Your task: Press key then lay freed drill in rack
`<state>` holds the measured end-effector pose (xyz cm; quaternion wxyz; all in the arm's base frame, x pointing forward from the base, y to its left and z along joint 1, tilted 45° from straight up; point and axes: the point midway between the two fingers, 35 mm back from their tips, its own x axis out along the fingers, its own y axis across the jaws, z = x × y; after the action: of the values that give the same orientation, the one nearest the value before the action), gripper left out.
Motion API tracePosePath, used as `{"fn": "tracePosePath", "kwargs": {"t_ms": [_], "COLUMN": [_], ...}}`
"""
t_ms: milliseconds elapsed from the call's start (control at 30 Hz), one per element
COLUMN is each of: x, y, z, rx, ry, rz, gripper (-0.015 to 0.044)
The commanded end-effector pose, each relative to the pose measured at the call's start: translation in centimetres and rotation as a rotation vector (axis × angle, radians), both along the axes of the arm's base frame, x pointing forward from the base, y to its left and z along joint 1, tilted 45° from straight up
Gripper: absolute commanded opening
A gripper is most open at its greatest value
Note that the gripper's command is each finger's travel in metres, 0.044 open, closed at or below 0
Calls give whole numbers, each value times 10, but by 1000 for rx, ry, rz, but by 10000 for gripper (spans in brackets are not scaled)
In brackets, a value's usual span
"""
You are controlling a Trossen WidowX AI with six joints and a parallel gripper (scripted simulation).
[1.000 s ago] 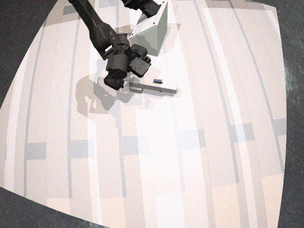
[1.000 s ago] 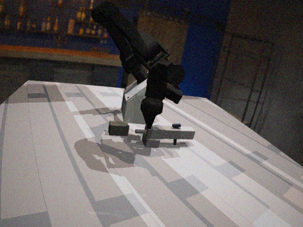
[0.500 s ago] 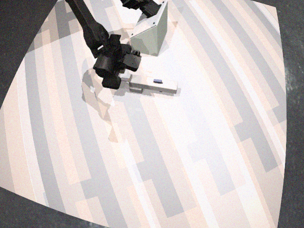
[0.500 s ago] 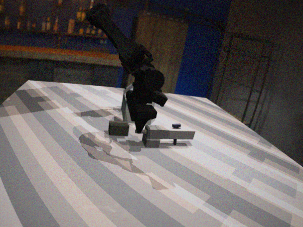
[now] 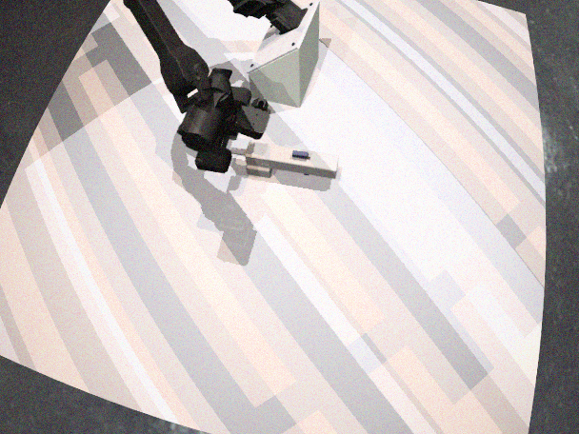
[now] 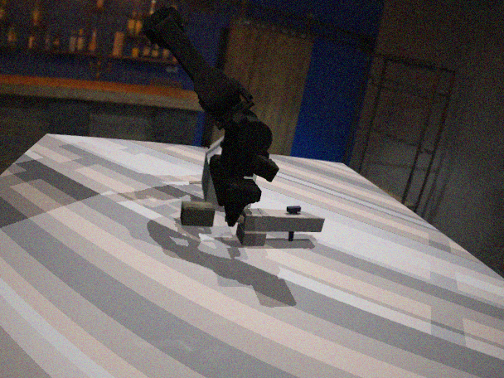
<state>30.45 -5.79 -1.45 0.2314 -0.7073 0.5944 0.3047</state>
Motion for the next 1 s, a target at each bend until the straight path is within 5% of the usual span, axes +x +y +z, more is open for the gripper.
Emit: {"fn": "tracePosePath", "kwargs": {"t_ms": [0,833,967], "x": [0,0,1], "y": [-4,-23,-21], "z": [-6,-38,-35], "rx": [-5,-8,-2], "ry": [6,6,2], "rz": [2,2,-1], "gripper": [440,440,335]}}
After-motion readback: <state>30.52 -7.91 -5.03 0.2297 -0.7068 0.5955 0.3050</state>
